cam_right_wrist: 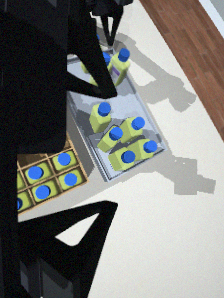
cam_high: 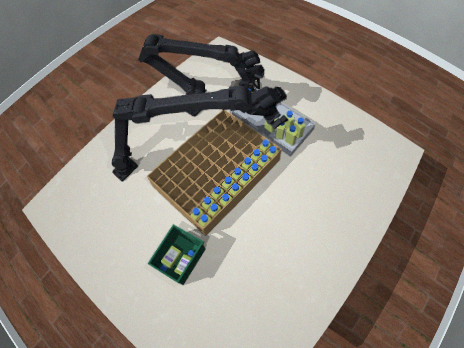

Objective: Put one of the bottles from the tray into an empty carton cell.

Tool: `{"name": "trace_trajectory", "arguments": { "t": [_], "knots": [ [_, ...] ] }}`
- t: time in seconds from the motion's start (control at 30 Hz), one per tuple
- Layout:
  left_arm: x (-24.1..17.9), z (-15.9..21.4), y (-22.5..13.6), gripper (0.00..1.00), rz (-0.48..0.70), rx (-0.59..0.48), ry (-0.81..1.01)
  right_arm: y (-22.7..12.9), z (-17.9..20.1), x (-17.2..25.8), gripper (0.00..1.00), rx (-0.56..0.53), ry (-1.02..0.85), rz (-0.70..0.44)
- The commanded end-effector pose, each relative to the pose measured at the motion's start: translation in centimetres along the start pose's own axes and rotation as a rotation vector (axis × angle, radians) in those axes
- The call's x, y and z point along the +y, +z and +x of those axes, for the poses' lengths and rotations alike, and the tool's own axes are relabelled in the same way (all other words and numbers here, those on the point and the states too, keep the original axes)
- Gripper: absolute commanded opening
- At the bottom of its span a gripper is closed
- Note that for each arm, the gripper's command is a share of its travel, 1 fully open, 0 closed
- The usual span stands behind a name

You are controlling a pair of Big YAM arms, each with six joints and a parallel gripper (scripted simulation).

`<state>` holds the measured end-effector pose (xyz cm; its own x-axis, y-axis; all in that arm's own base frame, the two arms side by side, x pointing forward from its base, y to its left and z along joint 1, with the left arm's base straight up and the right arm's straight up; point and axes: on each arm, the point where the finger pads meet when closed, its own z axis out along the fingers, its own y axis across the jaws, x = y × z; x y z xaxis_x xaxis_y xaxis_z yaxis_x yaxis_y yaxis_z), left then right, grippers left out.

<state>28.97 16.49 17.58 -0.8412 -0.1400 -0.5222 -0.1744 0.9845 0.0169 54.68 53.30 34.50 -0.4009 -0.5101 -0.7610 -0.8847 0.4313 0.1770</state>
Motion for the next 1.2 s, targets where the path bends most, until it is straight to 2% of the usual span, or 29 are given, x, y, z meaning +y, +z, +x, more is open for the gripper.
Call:
{"name": "trace_trajectory", "arguments": {
  "t": [0.0,0.03,0.07,0.3,0.53,0.6,0.67,1.17],
  "knots": [
    [0.7,-0.6,-1.0,0.53,-0.019,-0.06,-0.037,-3.5,-2.0,8.3,1.0,-0.007,-0.016,0.002],
    [0.7,-0.6,-1.0,0.53,-0.019,-0.06,-0.037,-3.5,-2.0,8.3,1.0,-0.007,-0.016,0.002],
    [0.8,-1.3,-1.4,0.53,-0.023,-0.076,-0.034,-4.5,-2.0,12.2,1.0,0.006,-0.036,0.012],
    [0.3,-0.4,-0.2,0.53,-0.003,-0.063,-0.038,-7.4,-1.3,20.0,1.0,0.03,-0.096,0.087],
    [0.5,-0.6,0.9,0.53,-0.003,-0.06,-0.038,-12.0,0.1,28.0,1.0,0.031,-0.142,0.081],
    [0.5,-0.6,0.9,0.53,-0.003,-0.06,-0.038,-12.0,0.1,28.0,1.0,0.031,-0.142,0.081],
    [0.2,-0.7,1.2,0.53,-0.001,-0.059,-0.032,-14.2,0.2,30.8,1.0,0.014,-0.159,0.075],
    [0.2,-0.8,3.2,0.53,0.0,-0.059,-0.03,-13.4,0.5,30.3,1.0,0.027,-0.153,0.083]
  ]
}}
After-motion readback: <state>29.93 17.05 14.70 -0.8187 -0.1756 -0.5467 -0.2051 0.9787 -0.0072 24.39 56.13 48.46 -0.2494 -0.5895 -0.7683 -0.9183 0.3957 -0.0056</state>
